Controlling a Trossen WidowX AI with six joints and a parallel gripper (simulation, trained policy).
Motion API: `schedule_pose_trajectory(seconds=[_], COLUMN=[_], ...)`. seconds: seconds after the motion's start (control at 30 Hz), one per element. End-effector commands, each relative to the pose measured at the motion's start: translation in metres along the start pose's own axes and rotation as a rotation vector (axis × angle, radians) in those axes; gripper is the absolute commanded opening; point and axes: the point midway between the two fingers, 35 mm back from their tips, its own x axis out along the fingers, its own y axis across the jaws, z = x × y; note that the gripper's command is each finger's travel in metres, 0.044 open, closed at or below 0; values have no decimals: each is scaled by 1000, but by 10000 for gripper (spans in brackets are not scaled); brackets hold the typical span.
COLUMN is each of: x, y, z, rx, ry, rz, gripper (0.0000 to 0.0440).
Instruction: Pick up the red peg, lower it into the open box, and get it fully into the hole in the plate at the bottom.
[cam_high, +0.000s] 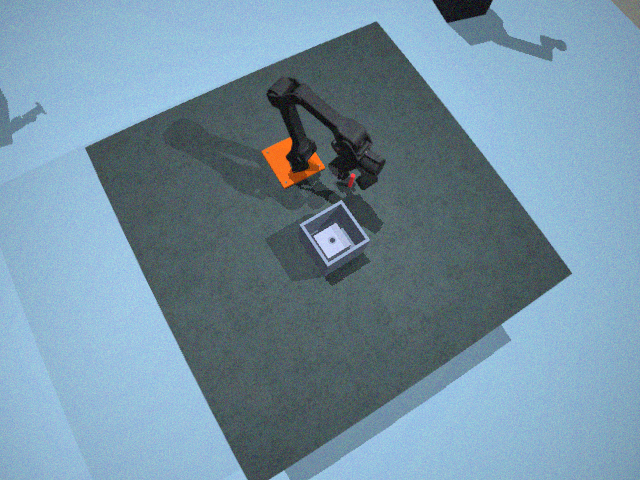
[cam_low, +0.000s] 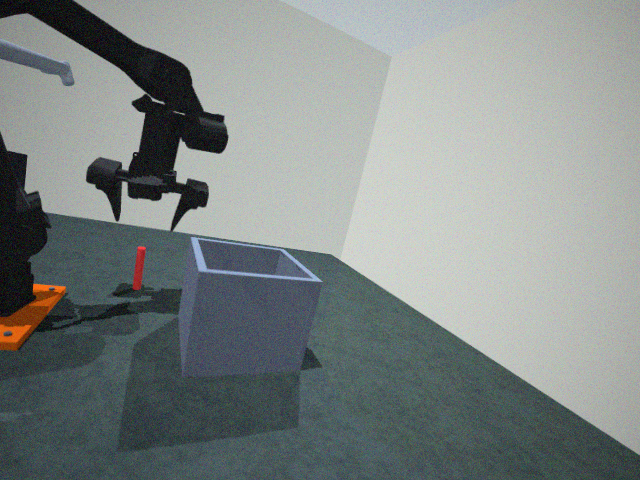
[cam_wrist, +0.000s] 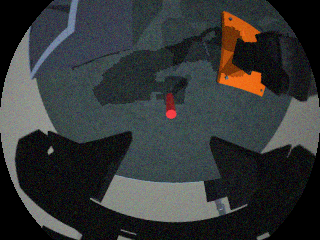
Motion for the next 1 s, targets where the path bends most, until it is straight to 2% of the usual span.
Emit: schedule_pose_trajectory(seconds=[0.0,0.67,0.77,0.97], x=[14,68,74,82], y=[-6,-15,-14,-8], z=[5,22,24,25], rx=[-31,-83,-92,-119], ry=[-21,-37,-42,-48], rz=[-41,-128,-126,-117], gripper=[440,430,396,254])
